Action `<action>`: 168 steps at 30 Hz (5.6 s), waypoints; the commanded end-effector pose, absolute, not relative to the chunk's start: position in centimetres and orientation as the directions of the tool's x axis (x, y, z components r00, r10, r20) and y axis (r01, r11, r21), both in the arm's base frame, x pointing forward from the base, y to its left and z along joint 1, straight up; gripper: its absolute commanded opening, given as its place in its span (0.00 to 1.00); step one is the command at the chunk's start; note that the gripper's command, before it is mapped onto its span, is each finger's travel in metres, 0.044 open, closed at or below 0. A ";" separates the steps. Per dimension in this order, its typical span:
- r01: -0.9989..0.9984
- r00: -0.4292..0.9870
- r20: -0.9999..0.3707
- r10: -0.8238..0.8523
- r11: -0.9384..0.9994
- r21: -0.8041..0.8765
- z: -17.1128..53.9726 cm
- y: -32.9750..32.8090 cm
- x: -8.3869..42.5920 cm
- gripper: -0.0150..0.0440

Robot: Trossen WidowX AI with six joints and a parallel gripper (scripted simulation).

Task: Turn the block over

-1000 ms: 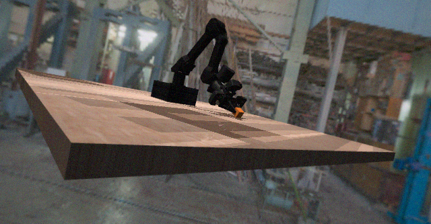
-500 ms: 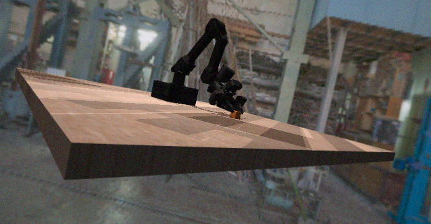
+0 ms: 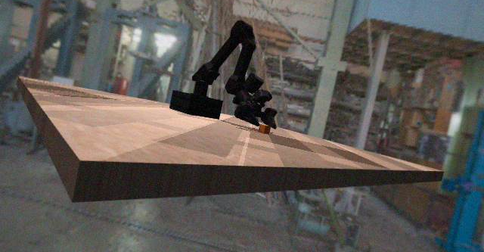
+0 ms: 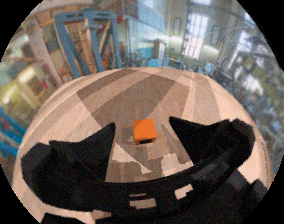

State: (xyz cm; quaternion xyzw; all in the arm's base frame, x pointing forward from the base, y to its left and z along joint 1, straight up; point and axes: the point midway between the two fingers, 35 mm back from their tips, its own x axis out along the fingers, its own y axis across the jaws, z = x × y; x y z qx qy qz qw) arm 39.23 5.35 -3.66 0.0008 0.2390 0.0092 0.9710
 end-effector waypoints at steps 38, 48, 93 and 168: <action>-0.015 0.552 -0.834 0.012 1.000 0.004 3.3 5.4 37.9 1.00; -0.014 0.521 -0.854 0.009 1.000 0.001 3.5 5.2 37.2 1.00; -0.015 0.031 -1.000 0.001 1.000 0.001 0.5 5.4 41.1 1.00; -0.019 0.224 -0.975 0.002 1.000 -0.002 -0.8 5.5 41.5 0.25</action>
